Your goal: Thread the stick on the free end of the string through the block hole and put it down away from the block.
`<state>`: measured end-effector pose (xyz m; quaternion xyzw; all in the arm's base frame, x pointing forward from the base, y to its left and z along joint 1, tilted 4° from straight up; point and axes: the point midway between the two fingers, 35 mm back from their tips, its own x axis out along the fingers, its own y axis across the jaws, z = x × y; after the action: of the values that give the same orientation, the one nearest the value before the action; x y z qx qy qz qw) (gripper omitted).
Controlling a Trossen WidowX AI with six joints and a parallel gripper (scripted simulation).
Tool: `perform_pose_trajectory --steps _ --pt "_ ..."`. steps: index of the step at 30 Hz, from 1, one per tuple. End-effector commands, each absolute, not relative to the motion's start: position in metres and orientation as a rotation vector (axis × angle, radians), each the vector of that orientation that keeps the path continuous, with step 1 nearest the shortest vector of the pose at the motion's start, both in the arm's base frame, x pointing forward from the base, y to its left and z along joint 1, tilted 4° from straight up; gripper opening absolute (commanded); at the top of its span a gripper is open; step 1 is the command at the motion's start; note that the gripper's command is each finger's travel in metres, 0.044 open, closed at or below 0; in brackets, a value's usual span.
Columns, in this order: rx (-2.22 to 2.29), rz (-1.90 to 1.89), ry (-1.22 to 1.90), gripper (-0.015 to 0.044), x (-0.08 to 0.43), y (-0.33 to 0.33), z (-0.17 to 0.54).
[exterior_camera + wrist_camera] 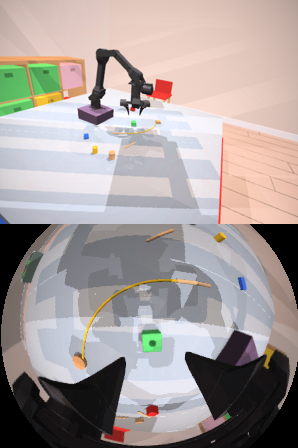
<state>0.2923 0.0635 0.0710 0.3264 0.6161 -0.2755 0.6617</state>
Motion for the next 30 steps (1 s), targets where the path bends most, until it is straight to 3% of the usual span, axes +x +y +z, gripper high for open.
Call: perform_pose_trajectory --steps 1,30 --pt "0.741 -0.629 1.387 0.0256 0.293 0.063 0.072" --pt "0.741 -0.629 1.387 0.0243 0.297 0.064 0.042"
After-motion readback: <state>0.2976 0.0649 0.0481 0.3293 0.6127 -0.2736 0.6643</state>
